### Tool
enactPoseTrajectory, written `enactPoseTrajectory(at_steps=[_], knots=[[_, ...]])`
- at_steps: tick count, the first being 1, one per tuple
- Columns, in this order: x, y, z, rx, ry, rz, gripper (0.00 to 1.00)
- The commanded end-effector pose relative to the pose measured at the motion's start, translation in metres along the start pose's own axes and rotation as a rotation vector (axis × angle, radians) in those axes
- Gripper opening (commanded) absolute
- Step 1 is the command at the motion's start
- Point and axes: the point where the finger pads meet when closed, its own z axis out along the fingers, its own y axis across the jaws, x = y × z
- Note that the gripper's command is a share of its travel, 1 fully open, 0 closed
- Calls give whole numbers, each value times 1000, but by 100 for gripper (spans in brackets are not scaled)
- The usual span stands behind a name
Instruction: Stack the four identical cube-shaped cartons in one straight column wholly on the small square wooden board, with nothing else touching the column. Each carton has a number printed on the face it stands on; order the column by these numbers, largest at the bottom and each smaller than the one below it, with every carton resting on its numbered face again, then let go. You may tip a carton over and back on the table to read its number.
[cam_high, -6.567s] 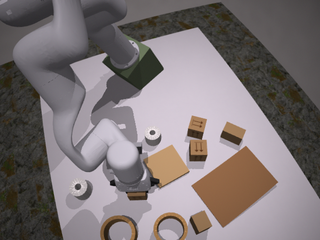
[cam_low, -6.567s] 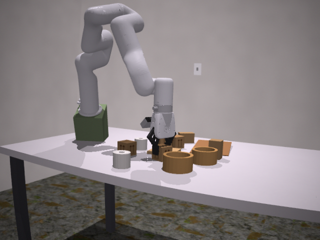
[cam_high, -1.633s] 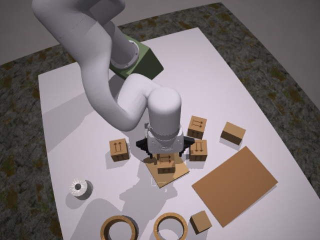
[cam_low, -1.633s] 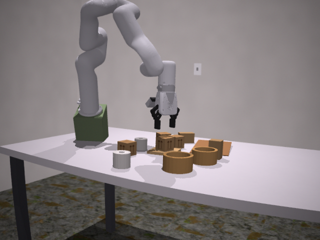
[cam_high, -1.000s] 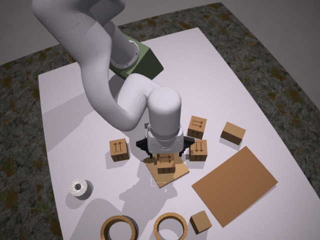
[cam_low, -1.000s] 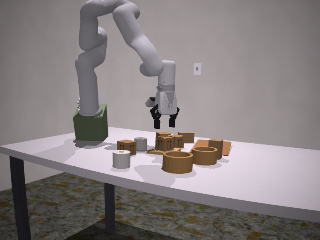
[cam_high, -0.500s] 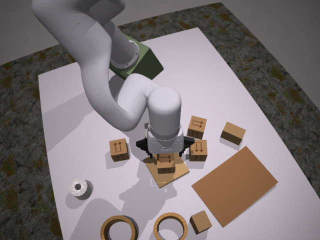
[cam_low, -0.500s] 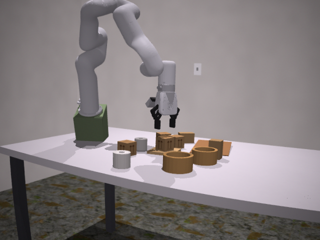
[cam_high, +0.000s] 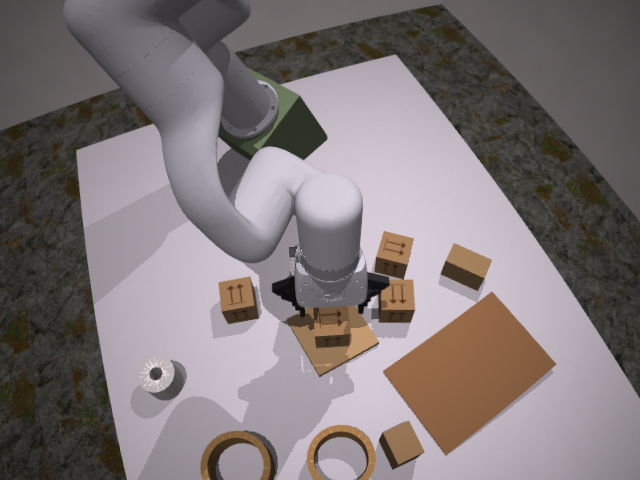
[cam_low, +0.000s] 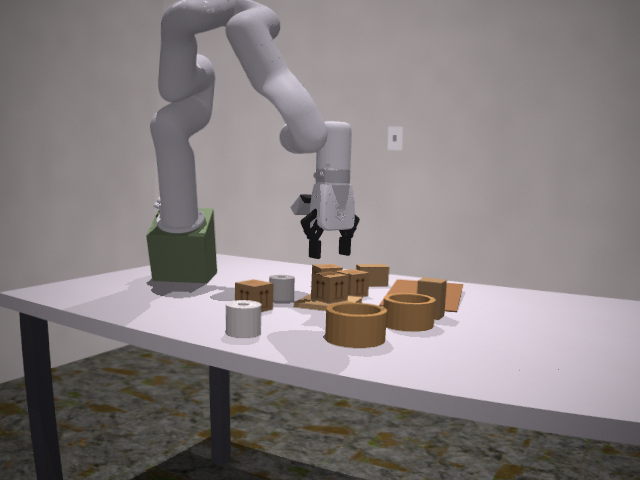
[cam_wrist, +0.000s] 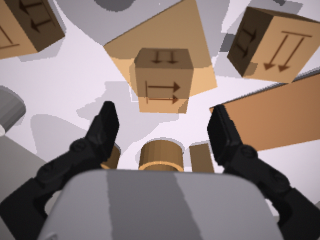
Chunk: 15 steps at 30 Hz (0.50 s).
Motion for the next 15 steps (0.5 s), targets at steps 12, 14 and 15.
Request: enactPoseTrajectory(at_steps=[12,14,15], knots=[[47,59,-9,-9,5,142,100],[75,85,-14,-8,6,215,100],[83,89,-15,-7,5,250,100]])
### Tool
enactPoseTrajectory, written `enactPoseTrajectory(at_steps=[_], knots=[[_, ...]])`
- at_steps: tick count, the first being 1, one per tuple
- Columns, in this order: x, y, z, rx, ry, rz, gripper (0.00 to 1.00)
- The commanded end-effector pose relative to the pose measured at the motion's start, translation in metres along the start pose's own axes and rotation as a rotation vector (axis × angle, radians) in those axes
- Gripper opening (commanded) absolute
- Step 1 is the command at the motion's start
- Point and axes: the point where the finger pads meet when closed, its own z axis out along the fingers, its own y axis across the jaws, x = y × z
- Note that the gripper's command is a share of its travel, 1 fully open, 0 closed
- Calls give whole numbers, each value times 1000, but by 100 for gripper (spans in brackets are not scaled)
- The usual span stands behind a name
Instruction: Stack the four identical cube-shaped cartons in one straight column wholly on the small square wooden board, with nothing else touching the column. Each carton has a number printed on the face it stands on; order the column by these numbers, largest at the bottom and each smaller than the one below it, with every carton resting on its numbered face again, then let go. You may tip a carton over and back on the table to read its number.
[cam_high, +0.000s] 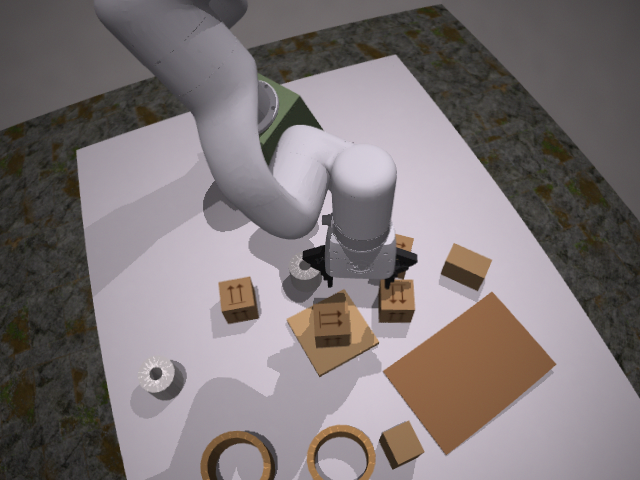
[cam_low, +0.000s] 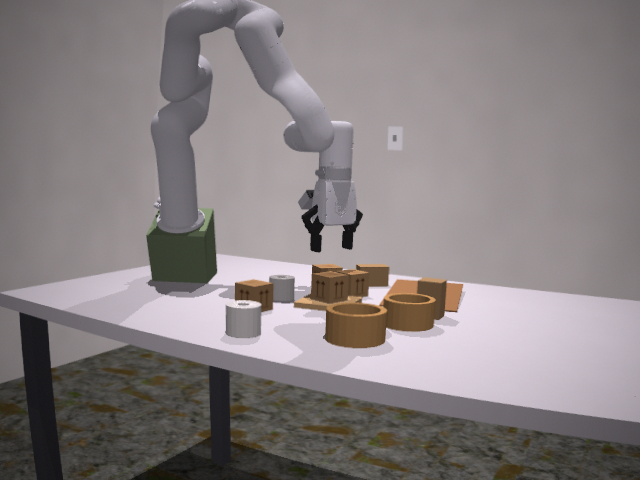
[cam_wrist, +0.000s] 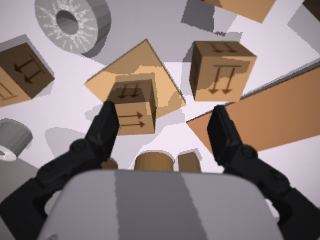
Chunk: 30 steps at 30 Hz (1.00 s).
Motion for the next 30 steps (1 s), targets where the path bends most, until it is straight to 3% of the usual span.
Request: enactPoseTrajectory(at_steps=[1,7,30], knots=[[54,42,-8,8,-24,172,100],[100,67,-12,10,-31,247,100],[100,67,-12,10,-32,247,100]])
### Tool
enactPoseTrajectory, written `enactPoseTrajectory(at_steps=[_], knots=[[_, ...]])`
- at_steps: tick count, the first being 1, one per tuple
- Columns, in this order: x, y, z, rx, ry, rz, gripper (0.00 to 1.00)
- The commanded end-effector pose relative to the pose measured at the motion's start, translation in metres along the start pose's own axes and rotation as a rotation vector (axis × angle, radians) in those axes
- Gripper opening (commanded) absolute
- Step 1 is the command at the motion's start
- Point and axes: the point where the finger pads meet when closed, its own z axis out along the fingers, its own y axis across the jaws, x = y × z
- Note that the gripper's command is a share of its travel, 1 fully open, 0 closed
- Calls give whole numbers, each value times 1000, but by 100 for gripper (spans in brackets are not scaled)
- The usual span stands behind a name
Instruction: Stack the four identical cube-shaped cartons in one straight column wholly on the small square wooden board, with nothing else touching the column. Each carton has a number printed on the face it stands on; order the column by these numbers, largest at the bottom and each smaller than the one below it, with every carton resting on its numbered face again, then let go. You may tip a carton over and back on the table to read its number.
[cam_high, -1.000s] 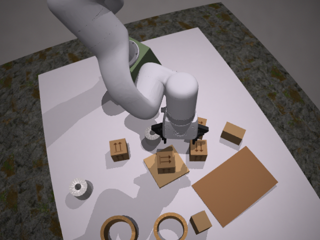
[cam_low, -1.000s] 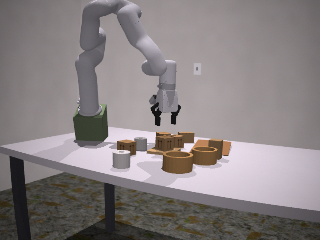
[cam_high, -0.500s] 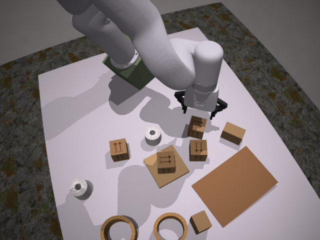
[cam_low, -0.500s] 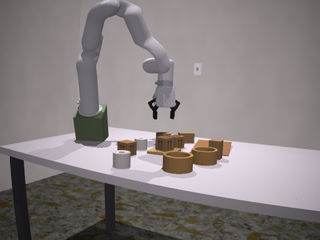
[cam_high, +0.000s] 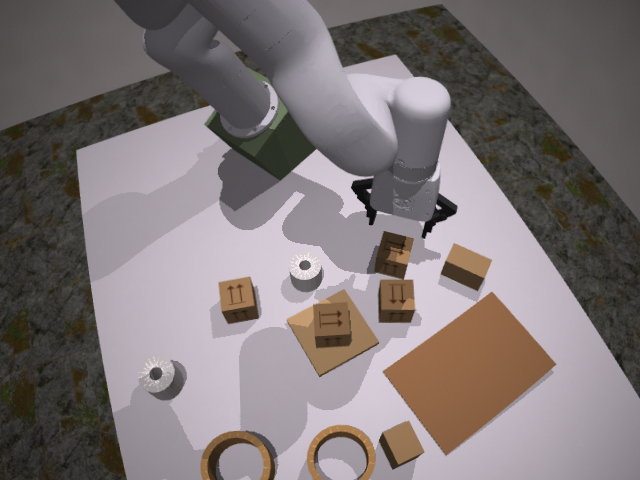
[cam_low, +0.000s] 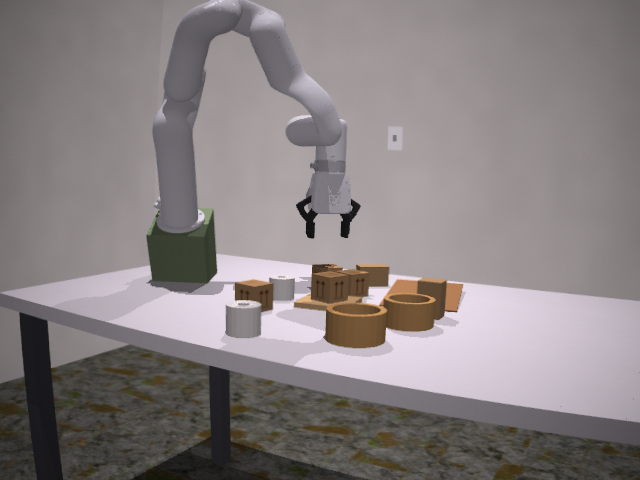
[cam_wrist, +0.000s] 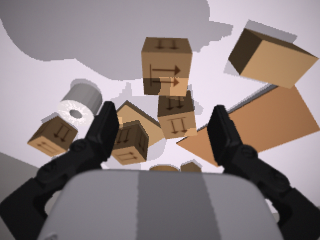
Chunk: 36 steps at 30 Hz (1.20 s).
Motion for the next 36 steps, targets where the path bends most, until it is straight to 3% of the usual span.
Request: enactPoseTrajectory(at_steps=[1,36], knots=[[0,1,-1,-3,-1,0,100],[-1,2,23,-3,-2,1,100]])
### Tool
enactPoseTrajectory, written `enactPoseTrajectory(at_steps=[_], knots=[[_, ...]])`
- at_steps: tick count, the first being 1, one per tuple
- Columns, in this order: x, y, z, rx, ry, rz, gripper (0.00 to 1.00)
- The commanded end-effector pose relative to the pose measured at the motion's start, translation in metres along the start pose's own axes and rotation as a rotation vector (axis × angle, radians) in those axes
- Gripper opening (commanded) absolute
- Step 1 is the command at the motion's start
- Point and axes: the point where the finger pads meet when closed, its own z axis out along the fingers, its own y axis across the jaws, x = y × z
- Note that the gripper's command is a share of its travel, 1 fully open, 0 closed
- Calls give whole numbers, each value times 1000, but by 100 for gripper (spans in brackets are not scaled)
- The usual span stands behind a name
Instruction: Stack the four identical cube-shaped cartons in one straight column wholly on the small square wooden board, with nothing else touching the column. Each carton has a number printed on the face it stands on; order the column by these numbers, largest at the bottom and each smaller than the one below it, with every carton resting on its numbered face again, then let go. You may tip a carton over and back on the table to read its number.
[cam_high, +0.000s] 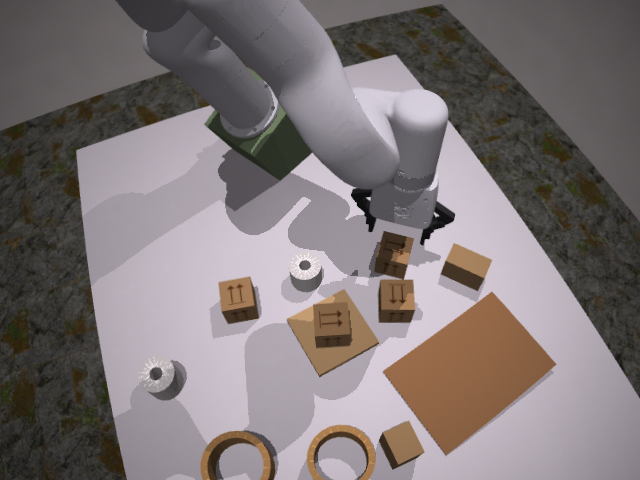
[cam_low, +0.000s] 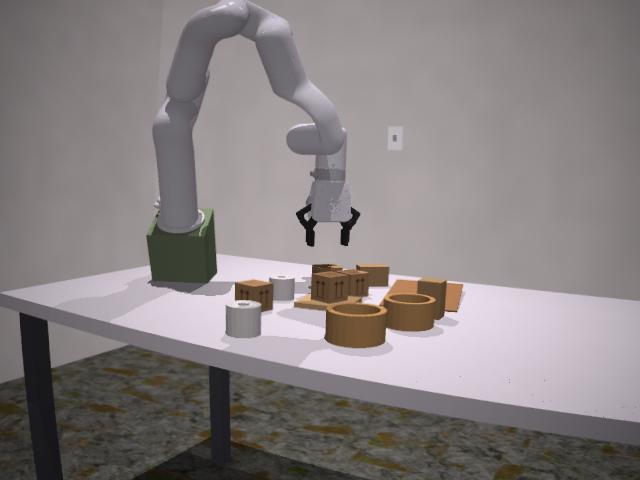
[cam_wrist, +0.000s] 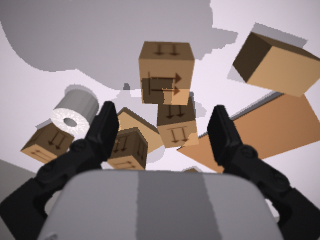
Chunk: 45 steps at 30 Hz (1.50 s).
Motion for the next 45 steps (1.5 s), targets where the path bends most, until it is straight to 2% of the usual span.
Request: enactPoseTrajectory(at_steps=[1,45], knots=[[-1,2,4,-4,-1,1,100],[-1,2,64,-4,-1,1,100]])
